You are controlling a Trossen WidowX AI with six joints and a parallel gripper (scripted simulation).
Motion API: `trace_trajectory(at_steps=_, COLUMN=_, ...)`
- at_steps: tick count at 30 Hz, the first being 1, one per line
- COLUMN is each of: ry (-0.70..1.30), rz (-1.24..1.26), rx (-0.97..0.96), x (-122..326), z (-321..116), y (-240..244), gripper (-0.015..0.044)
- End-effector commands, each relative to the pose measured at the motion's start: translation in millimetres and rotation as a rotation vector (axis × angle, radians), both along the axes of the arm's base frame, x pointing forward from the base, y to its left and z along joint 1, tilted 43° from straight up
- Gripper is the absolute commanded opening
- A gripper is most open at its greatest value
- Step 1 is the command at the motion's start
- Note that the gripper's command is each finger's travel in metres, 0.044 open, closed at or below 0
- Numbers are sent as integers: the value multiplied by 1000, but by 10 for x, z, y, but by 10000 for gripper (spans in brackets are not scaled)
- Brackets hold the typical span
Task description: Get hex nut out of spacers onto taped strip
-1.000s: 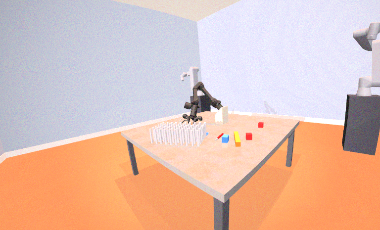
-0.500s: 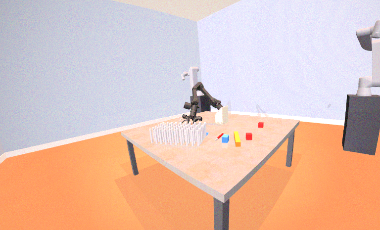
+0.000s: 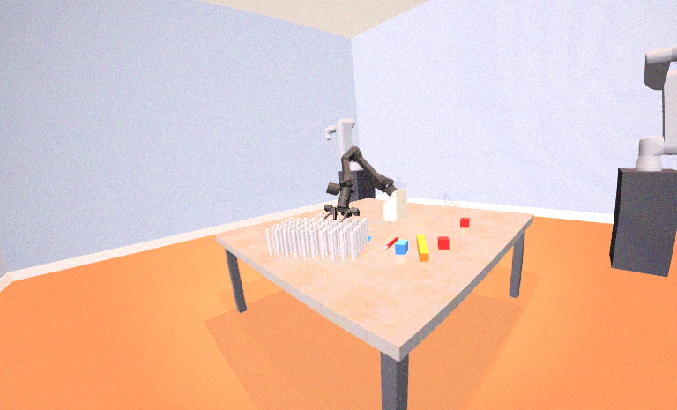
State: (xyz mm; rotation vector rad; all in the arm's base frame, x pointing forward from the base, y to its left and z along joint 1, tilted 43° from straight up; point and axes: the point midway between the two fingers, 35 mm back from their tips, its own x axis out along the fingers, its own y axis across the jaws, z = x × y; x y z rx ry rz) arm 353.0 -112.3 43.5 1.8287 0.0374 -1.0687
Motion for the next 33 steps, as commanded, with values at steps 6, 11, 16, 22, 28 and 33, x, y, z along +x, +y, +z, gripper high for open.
trace_trajectory(at_steps=6, ry=-12, rz=1, rx=1, x=81, z=14, y=31, gripper=0)
trace_trajectory(at_steps=11, ry=-12, rz=1, rx=1, x=111, z=6, y=44, gripper=0)
trace_trajectory(at_steps=16, ry=-12, rz=1, rx=1, x=141, z=-2, y=57, gripper=0)
trace_trajectory(at_steps=22, ry=-12, rz=1, rx=1, x=177, z=-12, y=74, gripper=0)
trace_trajectory(at_steps=28, ry=-13, rz=1, rx=2, x=213, z=-23, y=90, gripper=0)
trace_trajectory(at_steps=33, ry=-13, rz=1, rx=2, x=243, z=-31, y=104, gripper=0)
